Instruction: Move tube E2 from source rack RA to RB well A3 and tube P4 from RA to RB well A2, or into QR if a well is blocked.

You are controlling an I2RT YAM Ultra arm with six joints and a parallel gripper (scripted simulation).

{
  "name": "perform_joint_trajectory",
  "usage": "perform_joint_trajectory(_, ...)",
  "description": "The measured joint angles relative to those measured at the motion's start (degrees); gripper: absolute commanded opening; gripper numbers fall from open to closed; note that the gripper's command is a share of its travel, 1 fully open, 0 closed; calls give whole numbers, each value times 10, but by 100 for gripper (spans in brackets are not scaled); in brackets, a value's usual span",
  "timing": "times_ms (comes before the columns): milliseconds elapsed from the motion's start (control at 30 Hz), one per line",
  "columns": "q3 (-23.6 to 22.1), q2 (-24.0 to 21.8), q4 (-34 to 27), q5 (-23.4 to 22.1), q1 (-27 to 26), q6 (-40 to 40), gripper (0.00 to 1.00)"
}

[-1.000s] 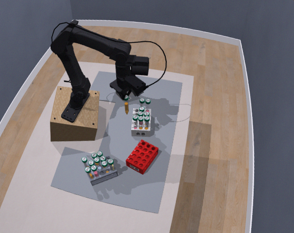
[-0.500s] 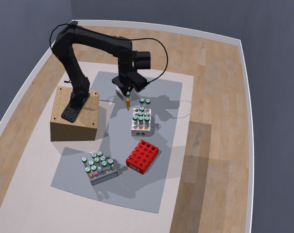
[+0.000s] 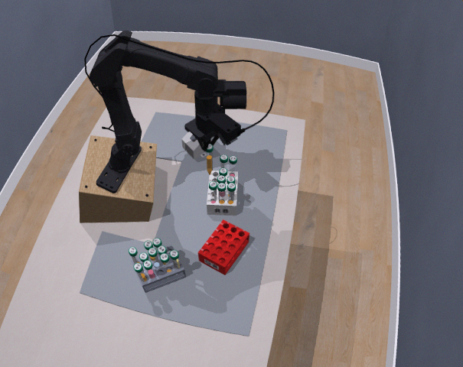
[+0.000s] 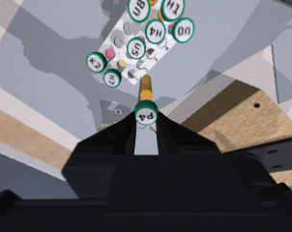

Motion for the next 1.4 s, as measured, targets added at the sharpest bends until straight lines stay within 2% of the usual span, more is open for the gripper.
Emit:
perform_joint_trajectory(267, 18, 21, 4, 0, -2, -2, 0)
perform_joint_trajectory(1200, 18, 20, 5, 0, -2, -2, 0)
perform_joint_trajectory(1400, 28, 31, 2, 0, -2, -3, 0)
